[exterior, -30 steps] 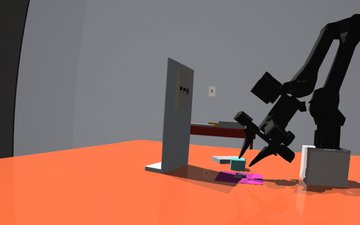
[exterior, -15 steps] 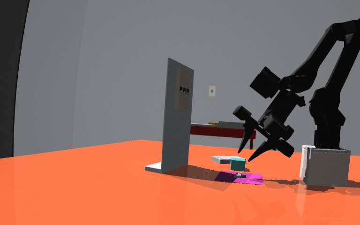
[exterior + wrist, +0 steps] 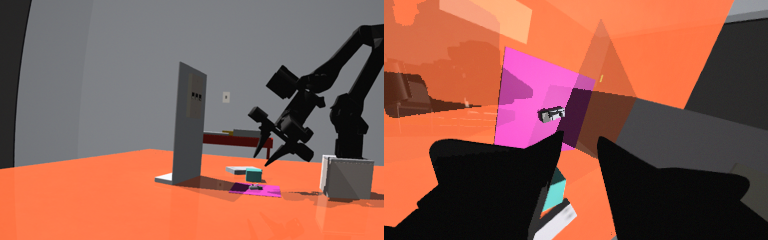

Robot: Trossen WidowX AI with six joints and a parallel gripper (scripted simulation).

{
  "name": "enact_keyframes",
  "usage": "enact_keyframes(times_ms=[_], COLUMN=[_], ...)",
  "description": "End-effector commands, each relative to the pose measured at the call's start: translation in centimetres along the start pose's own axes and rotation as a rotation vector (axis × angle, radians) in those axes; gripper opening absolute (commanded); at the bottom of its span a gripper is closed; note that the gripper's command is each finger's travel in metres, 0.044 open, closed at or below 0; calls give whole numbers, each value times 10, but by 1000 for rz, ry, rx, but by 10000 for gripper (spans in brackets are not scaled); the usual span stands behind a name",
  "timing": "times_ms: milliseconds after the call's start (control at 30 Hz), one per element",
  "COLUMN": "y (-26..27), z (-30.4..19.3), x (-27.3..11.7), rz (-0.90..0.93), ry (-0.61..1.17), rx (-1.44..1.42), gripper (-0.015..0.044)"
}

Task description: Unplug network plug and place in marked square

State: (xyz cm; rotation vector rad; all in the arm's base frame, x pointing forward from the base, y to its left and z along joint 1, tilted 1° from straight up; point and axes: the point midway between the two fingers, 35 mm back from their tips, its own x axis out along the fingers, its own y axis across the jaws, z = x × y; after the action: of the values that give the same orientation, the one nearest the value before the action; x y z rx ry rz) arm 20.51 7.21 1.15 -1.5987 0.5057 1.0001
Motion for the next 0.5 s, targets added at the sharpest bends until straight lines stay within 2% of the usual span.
enact_keyframes(times_ms=[0, 467], y=[-6, -13], z=[-1, -1], x=[-5, -18], rz=[-11, -11], ry=[5, 5], rx=[7, 6], gripper=[156, 156])
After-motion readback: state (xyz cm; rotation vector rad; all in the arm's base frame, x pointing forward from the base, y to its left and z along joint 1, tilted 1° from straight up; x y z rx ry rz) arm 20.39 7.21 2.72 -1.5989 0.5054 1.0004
